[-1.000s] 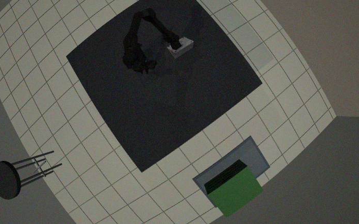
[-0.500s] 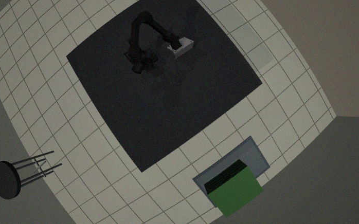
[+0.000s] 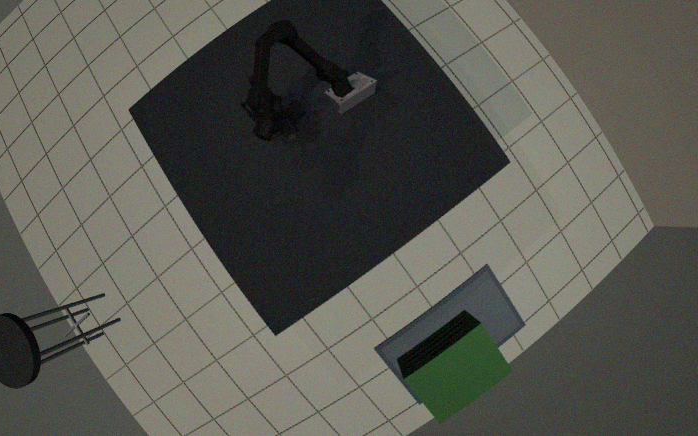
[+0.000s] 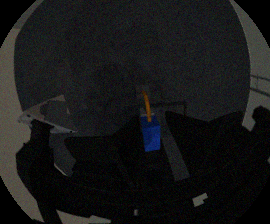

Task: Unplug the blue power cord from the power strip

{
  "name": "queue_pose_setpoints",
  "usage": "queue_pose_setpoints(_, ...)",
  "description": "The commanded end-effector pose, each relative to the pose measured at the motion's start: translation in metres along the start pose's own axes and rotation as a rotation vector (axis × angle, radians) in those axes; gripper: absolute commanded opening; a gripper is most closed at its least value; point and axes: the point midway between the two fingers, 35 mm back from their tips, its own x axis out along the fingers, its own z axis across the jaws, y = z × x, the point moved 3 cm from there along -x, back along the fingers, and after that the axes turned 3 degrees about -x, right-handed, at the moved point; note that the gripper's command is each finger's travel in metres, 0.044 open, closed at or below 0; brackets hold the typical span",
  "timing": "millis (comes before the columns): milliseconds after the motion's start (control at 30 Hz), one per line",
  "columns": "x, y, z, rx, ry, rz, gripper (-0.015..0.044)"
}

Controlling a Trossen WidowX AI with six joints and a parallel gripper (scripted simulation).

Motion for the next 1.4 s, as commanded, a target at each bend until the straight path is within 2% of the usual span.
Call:
queue_pose_setpoints(0, 0.001, 0.007, 0.002, -0.006, -0.001, 0.007, 0.0160)
queue_pose_setpoints(433, 0.001, 0.027, 0.004, -0.006, -0.001, 0.009, 0.0160)
queue_pose_setpoints(967, 0.013, 0.028, 0.004, -0.006, -0.001, 0.009, 0.0160)
queue_pose_setpoints(1067, 0.011, 0.027, 0.002, 0.002, 0.000, 0.002, 0.0081)
queue_pose_setpoints(1367, 0.011, 0.027, 0.002, 0.002, 0.000, 0.002, 0.0021)
